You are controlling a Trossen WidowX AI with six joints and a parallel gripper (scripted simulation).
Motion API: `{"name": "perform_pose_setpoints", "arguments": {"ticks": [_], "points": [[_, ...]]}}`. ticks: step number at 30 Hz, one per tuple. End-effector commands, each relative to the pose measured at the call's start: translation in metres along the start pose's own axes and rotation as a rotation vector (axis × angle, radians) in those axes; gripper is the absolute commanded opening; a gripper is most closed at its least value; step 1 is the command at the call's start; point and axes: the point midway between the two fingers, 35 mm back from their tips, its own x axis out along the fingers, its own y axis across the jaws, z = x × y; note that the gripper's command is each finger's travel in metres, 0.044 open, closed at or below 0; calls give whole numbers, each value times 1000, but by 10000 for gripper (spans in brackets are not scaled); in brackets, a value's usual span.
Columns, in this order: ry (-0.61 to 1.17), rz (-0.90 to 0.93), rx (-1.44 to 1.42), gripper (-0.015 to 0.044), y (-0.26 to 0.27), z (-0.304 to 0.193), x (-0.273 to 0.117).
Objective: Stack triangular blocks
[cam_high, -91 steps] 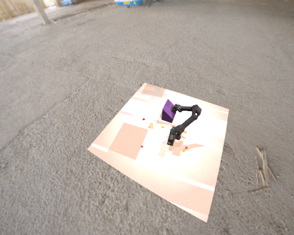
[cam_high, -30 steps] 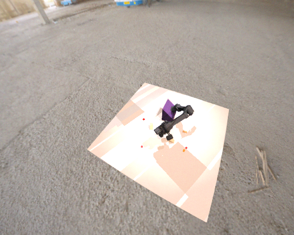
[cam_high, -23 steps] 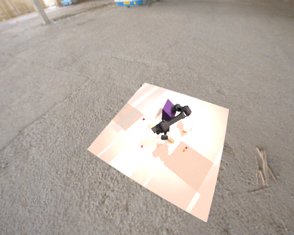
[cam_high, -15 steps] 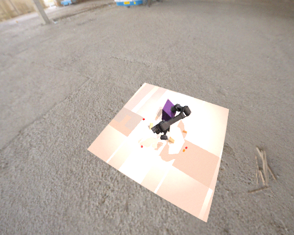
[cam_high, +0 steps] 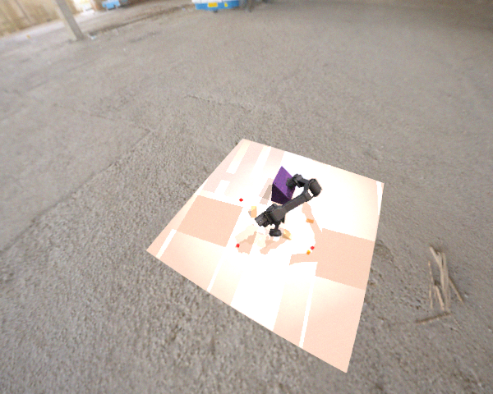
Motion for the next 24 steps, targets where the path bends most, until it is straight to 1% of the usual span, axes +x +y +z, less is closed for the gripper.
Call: {"name": "perform_pose_setpoints", "arguments": {"ticks": [1,24], "points": [[1,-1,1,440,0,-1,7],[2,1,1,440,1,-1,45]]}}
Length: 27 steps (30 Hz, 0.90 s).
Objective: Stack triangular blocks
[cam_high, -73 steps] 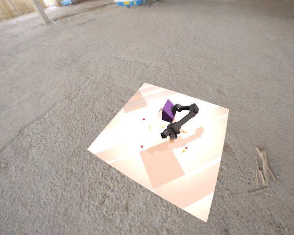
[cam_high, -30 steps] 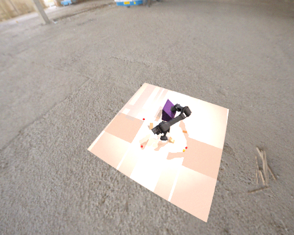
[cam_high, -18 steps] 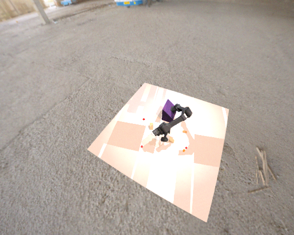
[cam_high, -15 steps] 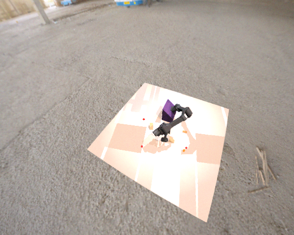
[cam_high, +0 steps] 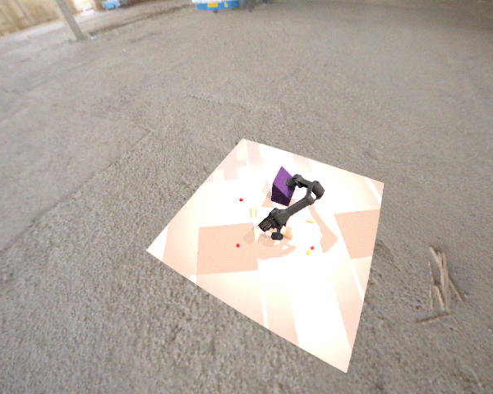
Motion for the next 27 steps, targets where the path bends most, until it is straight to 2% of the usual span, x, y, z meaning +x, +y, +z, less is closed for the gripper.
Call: {"name": "perform_pose_setpoints", "arguments": {"ticks": [1,23,27], "points": [[5,-2,0,440,-1,-2,7],[22,-6,-2,440,-5,-7,40],[22,-6,-2,335,-5,-7,40]]}}
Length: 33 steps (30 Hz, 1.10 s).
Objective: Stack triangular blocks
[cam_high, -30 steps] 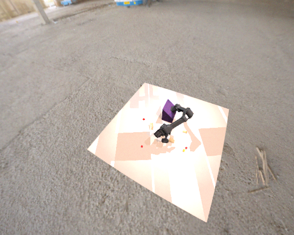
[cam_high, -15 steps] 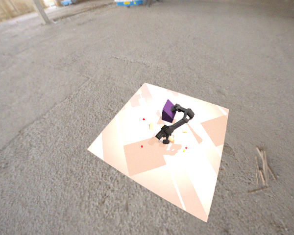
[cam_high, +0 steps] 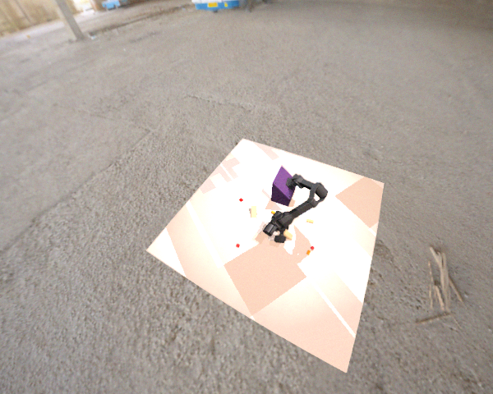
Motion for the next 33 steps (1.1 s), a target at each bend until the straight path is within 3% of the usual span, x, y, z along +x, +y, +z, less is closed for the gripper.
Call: {"name": "perform_pose_setpoints", "arguments": {"ticks": [1,6,13,18,23,33], "points": [[4,0,1,309,0,-1,1],[4,0,1,178,0,-1,1],[4,0,1,131,0,-1,1],[2,0,0,0,0,-2,-1],[-18,-1,2,0,-1,-3,-2],[-280,-3,5,0,0,-19,-7]]}}
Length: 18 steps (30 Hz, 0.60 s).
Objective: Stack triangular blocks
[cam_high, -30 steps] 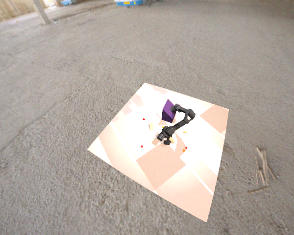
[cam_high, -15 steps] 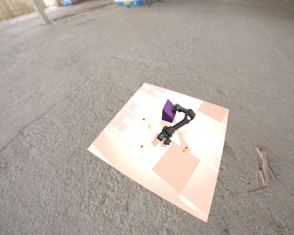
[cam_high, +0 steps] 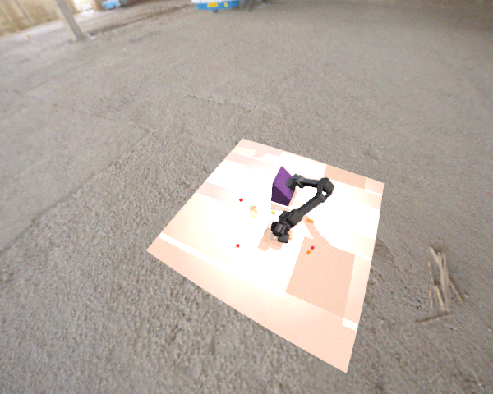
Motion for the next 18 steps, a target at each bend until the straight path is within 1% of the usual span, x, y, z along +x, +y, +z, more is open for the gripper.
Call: {"name": "perform_pose_setpoints", "arguments": {"ticks": [1,18], "points": [[-90,2,-1,0,-1,-7,-2],[-529,3,0,0,0,-37,-8]]}}
